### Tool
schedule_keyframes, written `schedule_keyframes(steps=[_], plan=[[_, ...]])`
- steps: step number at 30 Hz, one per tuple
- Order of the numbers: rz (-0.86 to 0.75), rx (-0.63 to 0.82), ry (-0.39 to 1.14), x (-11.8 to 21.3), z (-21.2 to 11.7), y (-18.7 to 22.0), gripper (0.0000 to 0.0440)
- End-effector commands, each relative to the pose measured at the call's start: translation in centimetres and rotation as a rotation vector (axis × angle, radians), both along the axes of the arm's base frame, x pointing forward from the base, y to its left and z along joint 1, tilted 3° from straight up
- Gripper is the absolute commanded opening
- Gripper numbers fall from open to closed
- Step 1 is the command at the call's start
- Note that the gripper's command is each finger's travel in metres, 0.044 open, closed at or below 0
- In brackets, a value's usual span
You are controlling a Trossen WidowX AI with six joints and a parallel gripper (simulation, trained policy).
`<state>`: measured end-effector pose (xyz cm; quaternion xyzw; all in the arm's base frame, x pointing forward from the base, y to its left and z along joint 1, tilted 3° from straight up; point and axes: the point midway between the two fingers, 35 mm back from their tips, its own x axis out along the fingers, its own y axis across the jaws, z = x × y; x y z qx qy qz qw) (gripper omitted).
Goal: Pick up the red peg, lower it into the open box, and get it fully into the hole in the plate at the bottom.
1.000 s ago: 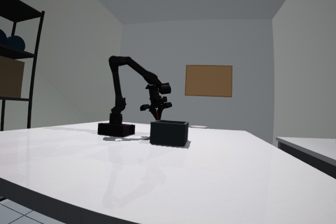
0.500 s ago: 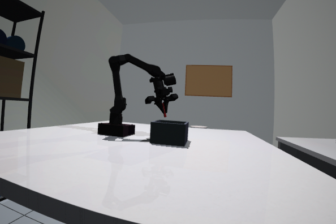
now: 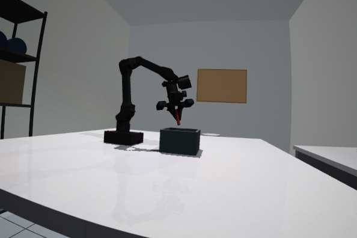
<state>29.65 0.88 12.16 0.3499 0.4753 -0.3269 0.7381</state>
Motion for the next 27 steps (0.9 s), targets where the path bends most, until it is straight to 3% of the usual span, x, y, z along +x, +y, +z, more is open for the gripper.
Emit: schedule_keyframes(steps=[1, 22, 24, 27], plan=[[-0.021, 0.001, -0.003, 1.0, -0.3, -1.3, 0.0000], [-0.073, 0.048, 0.077, 3.3, -4.6, -4.5, 0.0014], [-0.068, 0.047, 0.091, 3.4, -5.2, -4.6, 0.0033], [-0.057, 0.043, 0.110, 3.5, -6.0, -4.9, 0.0104]])
